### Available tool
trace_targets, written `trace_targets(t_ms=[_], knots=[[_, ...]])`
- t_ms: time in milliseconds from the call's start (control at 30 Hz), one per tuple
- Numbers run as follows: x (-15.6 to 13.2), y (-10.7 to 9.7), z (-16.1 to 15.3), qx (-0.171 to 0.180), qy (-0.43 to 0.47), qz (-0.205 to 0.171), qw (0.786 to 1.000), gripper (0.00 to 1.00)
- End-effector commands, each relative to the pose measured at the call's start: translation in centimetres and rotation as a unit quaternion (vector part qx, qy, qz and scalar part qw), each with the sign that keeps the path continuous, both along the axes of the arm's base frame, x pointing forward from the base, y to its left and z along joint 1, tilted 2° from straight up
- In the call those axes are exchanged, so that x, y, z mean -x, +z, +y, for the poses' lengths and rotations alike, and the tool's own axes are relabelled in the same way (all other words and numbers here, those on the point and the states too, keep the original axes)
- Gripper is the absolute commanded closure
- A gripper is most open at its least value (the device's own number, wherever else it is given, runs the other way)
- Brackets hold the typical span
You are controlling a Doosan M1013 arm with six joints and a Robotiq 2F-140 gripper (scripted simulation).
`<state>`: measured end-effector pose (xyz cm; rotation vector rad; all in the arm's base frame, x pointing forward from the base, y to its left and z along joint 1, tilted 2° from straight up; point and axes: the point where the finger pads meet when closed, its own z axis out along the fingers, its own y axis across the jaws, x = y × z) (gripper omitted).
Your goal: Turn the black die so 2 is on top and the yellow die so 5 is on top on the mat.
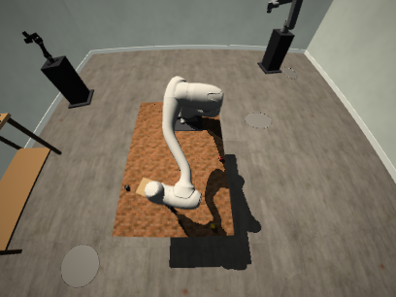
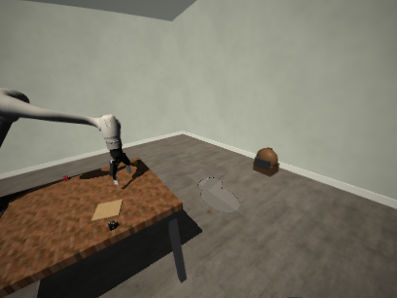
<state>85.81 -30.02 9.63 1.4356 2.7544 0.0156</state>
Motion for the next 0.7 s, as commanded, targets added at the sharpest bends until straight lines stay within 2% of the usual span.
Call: trace_targets(t_ms=[0,100,600,667], knots=[[-2.3,0.1,3.3,0.0,0.0,0.0,1.0,0.0],[-2.9,0.1,4.1,0.0,0.0,0.0,1.0,0.0],[-10.9,0.3,16.2,0.0,0.0,0.0,1.0,0.0],[-10.9,0.3,16.2,0.0,0.0,0.0,1.0,0.0]])
